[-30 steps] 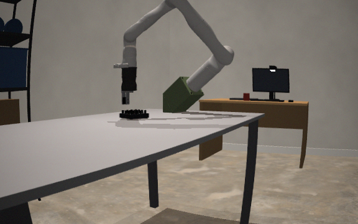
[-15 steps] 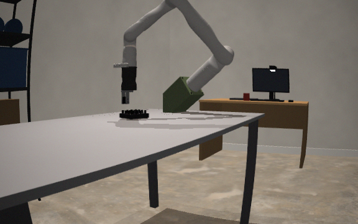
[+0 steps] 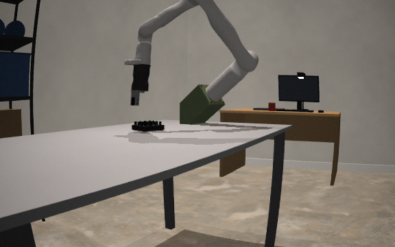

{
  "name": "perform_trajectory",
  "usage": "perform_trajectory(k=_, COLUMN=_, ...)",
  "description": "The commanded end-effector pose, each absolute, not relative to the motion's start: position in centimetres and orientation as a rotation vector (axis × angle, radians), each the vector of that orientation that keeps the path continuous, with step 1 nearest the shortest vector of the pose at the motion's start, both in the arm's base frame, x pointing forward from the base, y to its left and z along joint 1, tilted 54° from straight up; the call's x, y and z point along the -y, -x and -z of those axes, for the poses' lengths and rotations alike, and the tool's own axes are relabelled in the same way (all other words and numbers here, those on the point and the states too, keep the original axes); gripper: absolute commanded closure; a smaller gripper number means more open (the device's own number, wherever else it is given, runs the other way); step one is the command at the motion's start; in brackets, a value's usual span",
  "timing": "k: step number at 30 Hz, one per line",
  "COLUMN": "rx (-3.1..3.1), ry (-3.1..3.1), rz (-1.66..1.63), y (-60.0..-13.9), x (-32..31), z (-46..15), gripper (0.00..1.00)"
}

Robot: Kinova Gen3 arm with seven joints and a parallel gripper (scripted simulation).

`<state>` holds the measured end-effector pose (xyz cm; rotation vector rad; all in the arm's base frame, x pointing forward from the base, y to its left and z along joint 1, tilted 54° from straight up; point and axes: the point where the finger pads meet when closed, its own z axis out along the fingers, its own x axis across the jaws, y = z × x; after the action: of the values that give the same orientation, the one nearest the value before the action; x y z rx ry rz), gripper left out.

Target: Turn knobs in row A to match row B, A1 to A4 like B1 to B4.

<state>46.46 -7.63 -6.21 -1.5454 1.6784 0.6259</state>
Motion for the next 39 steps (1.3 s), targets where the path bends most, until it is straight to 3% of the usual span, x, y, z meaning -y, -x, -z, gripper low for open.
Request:
perform_trajectory(k=1, rx=-1.707, ry=1.523, rz=-0.575, y=-47.3, x=10.0, z=4.6, gripper=0.54)
perform_trajectory(k=19, rx=-1.857, ry=1.290, rz=-0.337, y=-51.0, x=21.5, z=-7.8, gripper=0.54)
perform_trajectory(k=39, rx=-1.967, ry=1.030, rz=-0.090, y=-50.4, x=31.6, z=-23.8, gripper=0.54)
